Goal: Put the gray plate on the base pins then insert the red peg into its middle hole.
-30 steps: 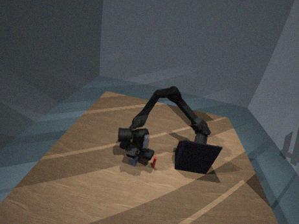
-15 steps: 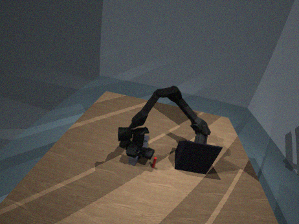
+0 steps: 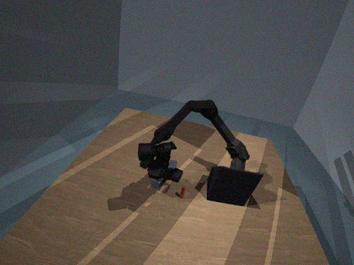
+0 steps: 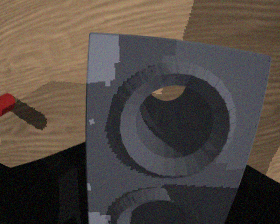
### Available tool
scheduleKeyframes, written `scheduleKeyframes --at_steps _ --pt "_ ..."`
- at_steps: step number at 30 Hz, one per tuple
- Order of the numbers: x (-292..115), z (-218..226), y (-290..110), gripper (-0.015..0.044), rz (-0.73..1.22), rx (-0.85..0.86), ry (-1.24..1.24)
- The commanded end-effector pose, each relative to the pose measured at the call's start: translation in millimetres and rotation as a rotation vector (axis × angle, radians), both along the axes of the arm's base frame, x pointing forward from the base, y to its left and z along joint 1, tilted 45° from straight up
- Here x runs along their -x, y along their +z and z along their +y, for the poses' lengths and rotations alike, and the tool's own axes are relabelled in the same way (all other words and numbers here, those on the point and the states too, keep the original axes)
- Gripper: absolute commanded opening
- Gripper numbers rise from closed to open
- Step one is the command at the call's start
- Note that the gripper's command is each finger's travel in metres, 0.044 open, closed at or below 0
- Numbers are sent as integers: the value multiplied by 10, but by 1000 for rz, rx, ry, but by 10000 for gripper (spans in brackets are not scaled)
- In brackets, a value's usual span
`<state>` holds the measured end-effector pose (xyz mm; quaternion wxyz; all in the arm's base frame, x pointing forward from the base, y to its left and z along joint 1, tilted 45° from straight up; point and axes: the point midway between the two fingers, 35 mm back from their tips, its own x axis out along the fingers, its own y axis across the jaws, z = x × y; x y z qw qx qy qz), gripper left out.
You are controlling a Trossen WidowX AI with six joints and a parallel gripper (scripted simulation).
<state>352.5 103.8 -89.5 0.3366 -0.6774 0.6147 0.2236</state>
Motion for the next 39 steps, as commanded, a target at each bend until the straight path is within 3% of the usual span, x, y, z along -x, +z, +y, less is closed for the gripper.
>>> scheduleKeyframes --at_steps 1,24,39 --pt "7 103 97 0 -3 -8 -4" --pt "146 555 596 0 -2 -5 -6" --pt "12 156 733 0 45 -9 44"
